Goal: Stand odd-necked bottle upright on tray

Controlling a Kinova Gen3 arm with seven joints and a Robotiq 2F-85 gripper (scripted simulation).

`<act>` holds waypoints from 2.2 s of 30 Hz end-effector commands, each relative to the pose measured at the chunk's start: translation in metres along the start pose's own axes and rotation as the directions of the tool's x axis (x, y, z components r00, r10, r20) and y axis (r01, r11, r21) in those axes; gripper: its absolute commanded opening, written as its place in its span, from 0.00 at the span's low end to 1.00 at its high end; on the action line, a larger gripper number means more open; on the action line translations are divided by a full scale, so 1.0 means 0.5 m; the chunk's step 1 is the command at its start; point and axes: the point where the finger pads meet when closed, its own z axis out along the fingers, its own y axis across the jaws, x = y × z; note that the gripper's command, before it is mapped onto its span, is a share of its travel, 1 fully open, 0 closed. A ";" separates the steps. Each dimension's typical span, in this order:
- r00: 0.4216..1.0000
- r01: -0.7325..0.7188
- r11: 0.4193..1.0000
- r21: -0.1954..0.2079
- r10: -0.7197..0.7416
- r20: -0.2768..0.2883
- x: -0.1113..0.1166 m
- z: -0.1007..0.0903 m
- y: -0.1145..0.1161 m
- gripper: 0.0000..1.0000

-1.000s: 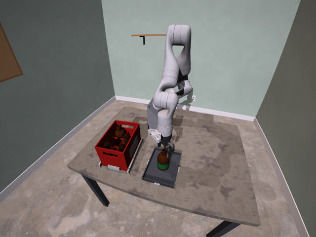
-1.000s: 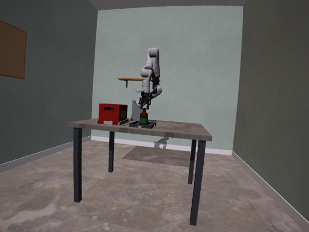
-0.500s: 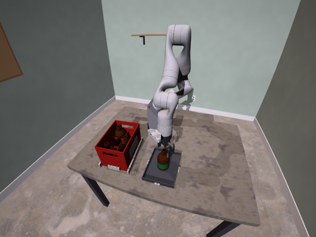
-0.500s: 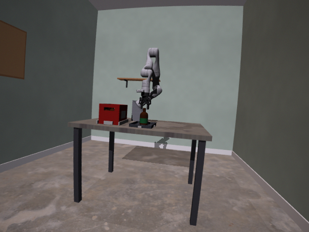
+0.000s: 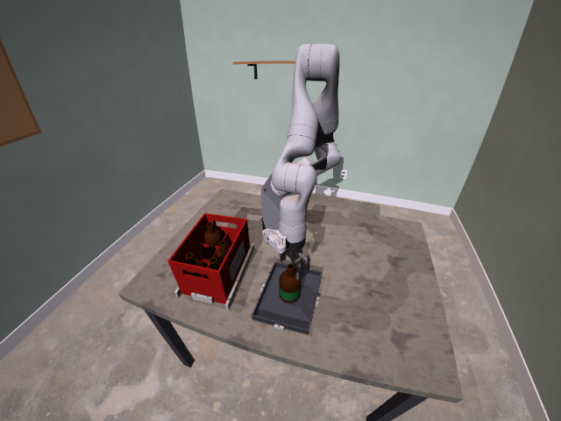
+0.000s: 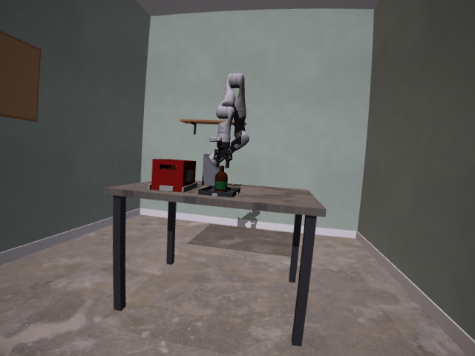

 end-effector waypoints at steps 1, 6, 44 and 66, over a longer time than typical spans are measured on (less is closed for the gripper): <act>1.000 0.000 1.000 0.001 0.000 -0.002 0.001 -0.001 0.000 1.00; 1.000 0.000 1.000 0.001 0.000 -0.002 0.001 -0.001 0.000 1.00; 1.000 0.000 1.000 0.001 0.000 -0.002 0.001 -0.085 0.000 1.00; 1.000 0.000 1.000 0.001 0.000 -0.002 0.001 -0.170 0.000 1.00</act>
